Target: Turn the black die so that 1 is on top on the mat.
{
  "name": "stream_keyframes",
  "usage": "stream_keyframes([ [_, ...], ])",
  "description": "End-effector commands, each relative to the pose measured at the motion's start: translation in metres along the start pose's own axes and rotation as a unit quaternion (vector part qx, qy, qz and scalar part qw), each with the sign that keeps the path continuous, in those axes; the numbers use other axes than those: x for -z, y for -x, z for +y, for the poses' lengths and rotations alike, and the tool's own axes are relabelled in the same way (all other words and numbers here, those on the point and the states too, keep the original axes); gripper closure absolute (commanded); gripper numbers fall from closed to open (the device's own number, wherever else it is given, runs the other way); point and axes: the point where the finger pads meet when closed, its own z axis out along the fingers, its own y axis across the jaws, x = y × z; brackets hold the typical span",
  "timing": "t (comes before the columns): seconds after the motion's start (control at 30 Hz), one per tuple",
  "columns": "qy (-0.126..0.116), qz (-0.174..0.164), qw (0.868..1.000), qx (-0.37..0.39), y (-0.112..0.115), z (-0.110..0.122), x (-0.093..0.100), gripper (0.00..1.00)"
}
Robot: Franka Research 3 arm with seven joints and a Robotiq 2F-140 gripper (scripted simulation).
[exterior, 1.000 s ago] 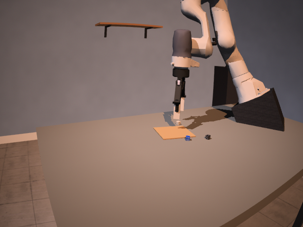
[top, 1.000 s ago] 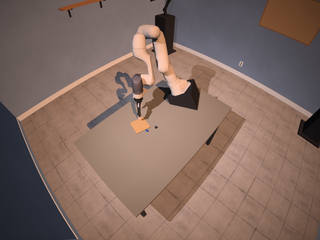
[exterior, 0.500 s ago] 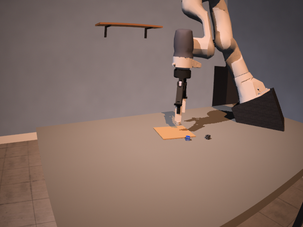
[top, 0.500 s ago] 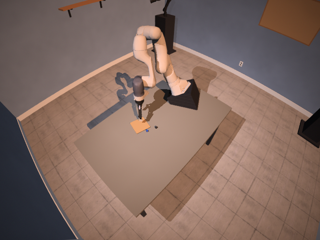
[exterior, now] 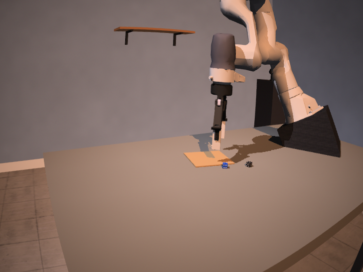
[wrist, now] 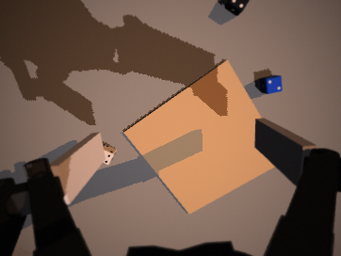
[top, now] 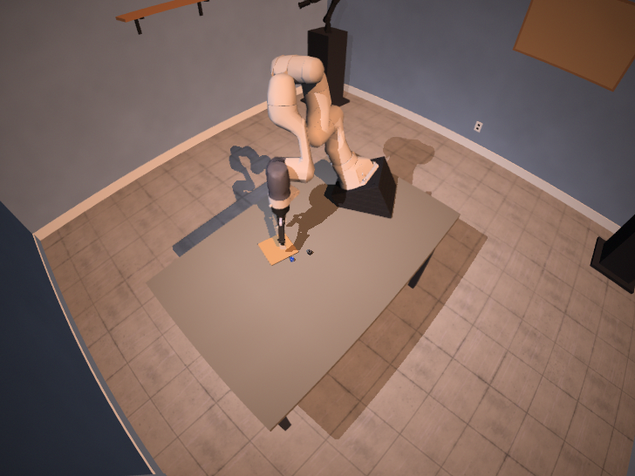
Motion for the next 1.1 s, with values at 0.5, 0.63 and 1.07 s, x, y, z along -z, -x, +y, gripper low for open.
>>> stream_keyframes([
  [0.5,0.000,0.001,1.000,-0.009,-0.025,0.076,0.000,0.00],
  [0.63,0.000,0.001,1.000,-0.009,-0.030,0.091,0.000,0.00],
  [1.07,0.000,0.001,1.000,-0.009,-0.036,0.109,0.000,0.00],
])
